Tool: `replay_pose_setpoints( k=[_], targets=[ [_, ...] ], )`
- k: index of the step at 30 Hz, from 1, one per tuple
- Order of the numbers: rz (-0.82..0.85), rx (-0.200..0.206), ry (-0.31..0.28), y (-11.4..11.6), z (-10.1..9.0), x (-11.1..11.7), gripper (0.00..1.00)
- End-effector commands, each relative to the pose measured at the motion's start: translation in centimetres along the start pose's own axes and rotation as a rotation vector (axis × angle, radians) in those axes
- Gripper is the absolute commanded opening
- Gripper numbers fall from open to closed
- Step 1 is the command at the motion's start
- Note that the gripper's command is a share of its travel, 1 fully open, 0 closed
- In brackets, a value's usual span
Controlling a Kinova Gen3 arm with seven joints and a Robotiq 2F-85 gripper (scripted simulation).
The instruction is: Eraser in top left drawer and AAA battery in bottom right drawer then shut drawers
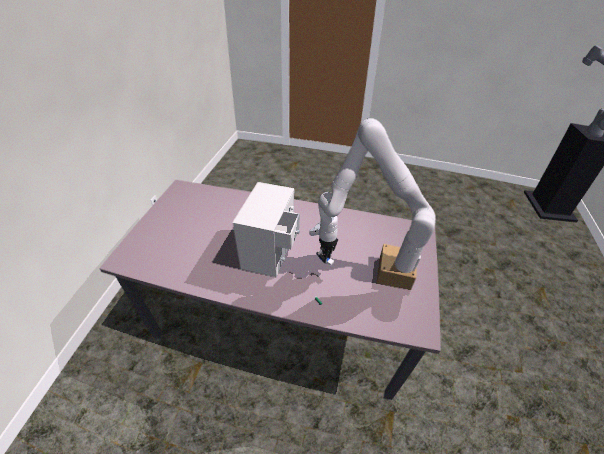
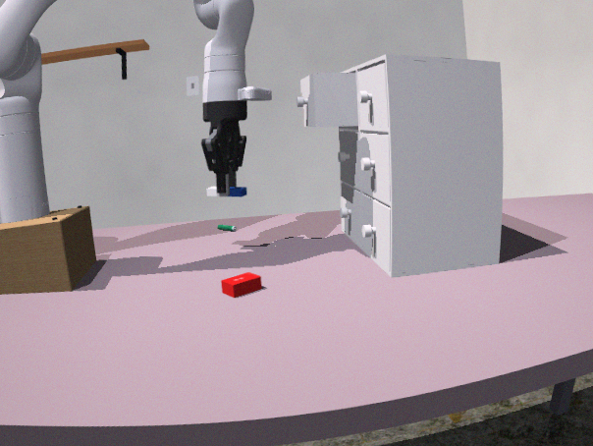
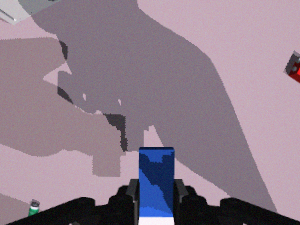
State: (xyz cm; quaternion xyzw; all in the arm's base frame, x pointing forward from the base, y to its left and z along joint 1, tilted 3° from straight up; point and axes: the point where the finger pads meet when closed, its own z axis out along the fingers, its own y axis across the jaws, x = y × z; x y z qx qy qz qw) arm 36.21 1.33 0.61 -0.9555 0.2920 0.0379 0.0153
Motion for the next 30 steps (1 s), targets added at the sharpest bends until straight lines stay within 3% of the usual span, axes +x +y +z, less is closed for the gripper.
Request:
replay_pose_setpoints(
  k=[1,6,15,30],
  targets=[
    [-0.063,0.008,-0.005,0.5,0.0,1.0,0.19],
    [-0.240,0.010,0.008,0.6,-0.1,2.2,0.19],
    [-0.392,0.011,0.023,0.7,-0.3,3.3,0.19],
    [-0.441,0.010,0.028,0.7,-0.4,3.7,0.19]
  ],
)
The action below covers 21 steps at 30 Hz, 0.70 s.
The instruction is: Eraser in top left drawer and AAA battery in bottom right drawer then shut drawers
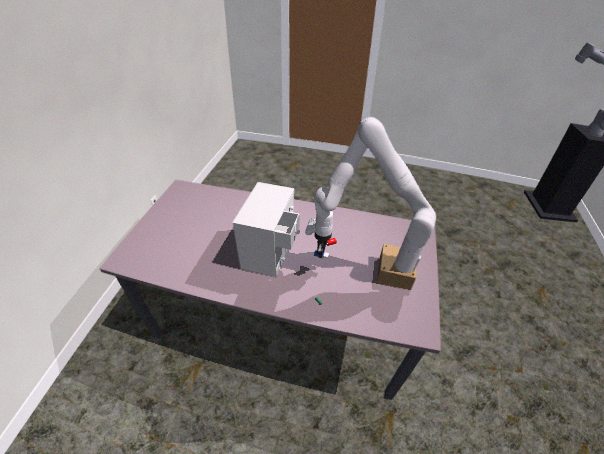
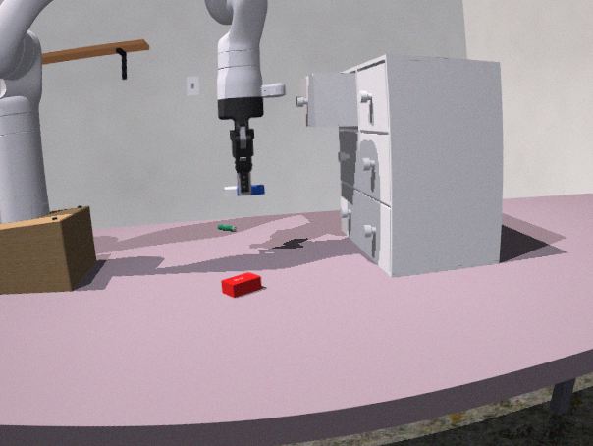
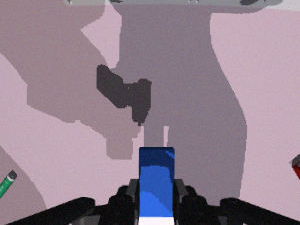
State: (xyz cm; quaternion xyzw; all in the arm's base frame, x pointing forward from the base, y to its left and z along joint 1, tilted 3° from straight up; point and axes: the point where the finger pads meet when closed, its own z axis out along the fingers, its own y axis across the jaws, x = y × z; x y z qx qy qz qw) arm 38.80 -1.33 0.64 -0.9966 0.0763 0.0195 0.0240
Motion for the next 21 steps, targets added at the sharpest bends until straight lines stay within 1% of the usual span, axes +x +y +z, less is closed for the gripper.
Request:
replay_pose_setpoints(
  k=[1,12,17,21],
  targets=[
    [0.000,0.000,0.002,0.0,-0.1,0.1,0.19],
    [0.000,0.000,0.001,0.0,-0.7,0.1,0.19],
    [0.000,0.000,0.001,0.0,-1.7,0.1,0.19],
    [0.000,0.000,0.001,0.0,-2.9,0.1,0.19]
  ],
)
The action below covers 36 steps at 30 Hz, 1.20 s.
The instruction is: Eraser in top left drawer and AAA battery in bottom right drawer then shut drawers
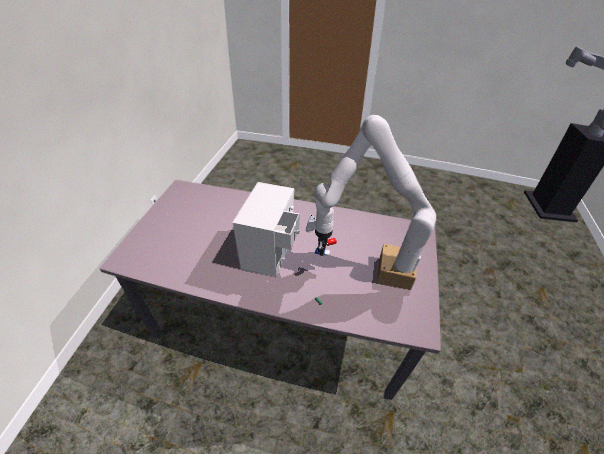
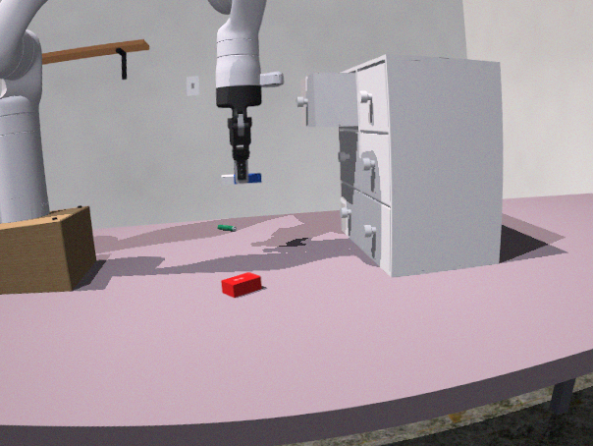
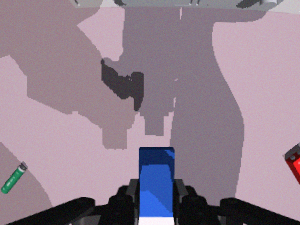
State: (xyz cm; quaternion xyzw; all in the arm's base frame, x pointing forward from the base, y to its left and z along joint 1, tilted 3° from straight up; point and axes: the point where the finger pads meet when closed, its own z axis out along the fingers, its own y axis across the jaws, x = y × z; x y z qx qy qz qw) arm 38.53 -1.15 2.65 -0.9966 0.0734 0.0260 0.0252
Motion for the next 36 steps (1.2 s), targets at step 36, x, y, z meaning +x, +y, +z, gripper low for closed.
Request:
replay_pose_setpoints(
  k=[36],
  targets=[
    [0.006,-0.001,0.014,0.2,-15.8,0.2,0.19]
  ],
)
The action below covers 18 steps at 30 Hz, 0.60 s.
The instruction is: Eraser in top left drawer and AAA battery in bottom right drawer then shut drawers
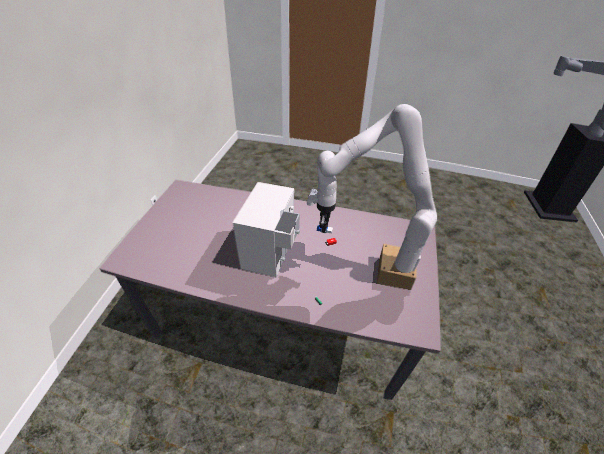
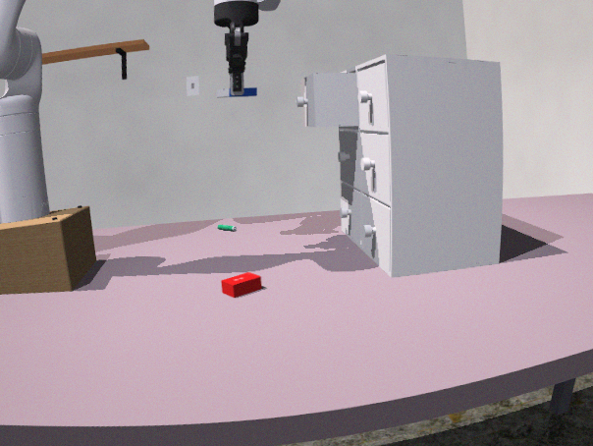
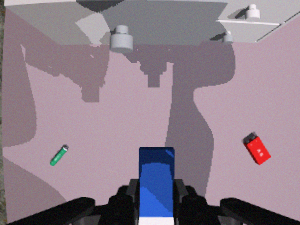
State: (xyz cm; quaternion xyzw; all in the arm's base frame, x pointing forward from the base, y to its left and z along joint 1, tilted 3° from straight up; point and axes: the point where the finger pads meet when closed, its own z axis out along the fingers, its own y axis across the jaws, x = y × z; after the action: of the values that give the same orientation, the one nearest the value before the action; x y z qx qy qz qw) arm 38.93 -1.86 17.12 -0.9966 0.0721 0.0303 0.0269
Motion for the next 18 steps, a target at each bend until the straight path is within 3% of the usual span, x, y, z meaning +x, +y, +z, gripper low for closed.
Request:
replay_pose_setpoints(
  k=[1,18],
  targets=[
    [0.008,-0.004,0.023,0.3,-1.8,0.5,0.19],
    [0.008,-0.004,0.023,0.3,-5.9,0.4,0.19]
  ],
)
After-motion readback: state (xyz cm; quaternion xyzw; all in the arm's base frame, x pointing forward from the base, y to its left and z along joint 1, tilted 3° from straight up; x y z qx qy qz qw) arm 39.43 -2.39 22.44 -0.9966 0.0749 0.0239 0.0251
